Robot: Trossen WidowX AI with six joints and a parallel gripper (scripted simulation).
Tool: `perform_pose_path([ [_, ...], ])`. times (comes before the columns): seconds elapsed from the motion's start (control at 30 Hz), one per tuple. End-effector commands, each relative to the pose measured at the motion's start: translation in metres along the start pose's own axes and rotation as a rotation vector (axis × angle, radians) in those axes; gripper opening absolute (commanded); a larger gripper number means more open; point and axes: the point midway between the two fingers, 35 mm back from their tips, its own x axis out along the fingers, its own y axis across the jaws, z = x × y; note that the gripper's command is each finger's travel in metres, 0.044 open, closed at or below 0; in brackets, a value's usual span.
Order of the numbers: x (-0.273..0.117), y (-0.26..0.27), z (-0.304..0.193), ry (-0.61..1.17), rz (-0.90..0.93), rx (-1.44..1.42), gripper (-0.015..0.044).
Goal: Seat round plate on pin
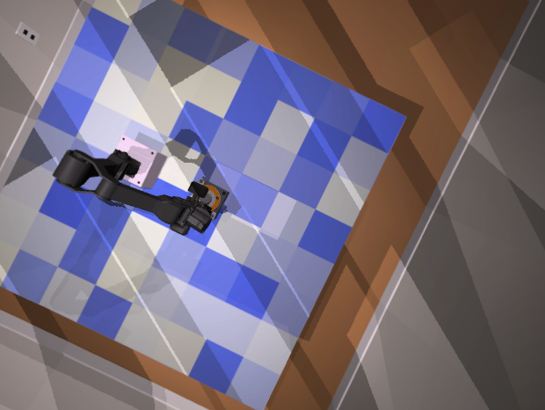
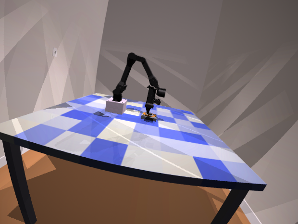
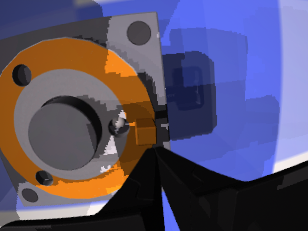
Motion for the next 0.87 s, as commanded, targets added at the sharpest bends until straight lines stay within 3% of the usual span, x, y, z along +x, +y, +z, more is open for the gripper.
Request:
perform_pose_path([
  [0.0,-0.006,-0.001,0.003,-0.003,-0.003,-0.003,0.0000],
  [0.27,-0.042,0.000,-0.003,-0.003,-0.003,-0.003,0.0000],
  [0.83,-0.035,0.000,-0.004,0.001,0.000,-0.005,0.0000],
])
